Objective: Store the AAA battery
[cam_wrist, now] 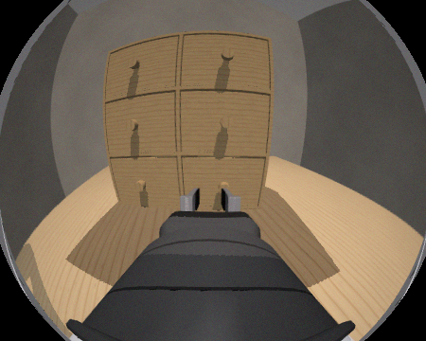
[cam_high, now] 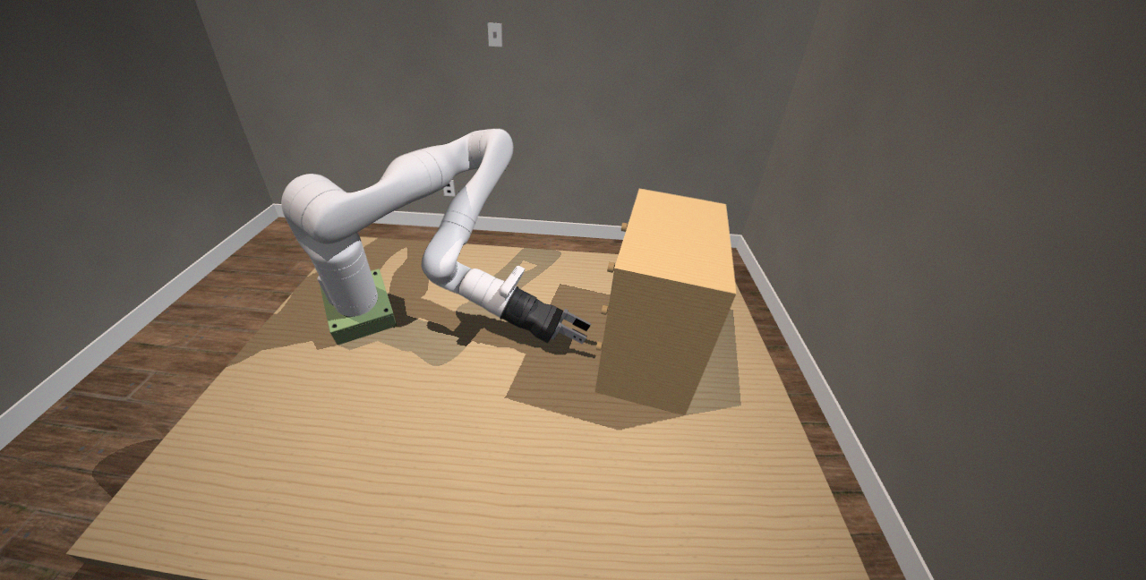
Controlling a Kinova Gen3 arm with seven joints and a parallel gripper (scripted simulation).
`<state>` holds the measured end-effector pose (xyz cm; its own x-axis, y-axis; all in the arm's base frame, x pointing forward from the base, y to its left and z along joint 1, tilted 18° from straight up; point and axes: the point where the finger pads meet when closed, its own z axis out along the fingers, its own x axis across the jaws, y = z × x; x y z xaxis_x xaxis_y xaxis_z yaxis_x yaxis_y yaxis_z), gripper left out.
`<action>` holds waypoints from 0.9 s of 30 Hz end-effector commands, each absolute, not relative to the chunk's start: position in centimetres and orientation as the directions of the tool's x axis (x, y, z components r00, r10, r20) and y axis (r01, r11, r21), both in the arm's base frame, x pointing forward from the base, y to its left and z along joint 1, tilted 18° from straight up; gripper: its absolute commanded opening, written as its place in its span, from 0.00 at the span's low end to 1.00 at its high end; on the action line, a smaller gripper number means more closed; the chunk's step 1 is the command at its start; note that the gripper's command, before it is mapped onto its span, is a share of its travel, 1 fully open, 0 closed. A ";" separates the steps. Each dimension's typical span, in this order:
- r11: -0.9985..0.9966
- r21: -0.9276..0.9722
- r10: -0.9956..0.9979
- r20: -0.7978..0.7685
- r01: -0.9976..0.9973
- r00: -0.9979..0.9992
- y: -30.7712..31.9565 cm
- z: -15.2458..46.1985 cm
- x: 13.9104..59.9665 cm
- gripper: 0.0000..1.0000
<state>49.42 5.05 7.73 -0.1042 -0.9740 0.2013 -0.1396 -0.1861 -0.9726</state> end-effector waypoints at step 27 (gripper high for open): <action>-0.192 -0.971 -0.972 0.208 -0.141 -0.111 2.8 7.7 49.8 0.67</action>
<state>49.77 2.91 7.62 -0.1097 -0.9721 0.2072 -0.1417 -0.1910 -0.9713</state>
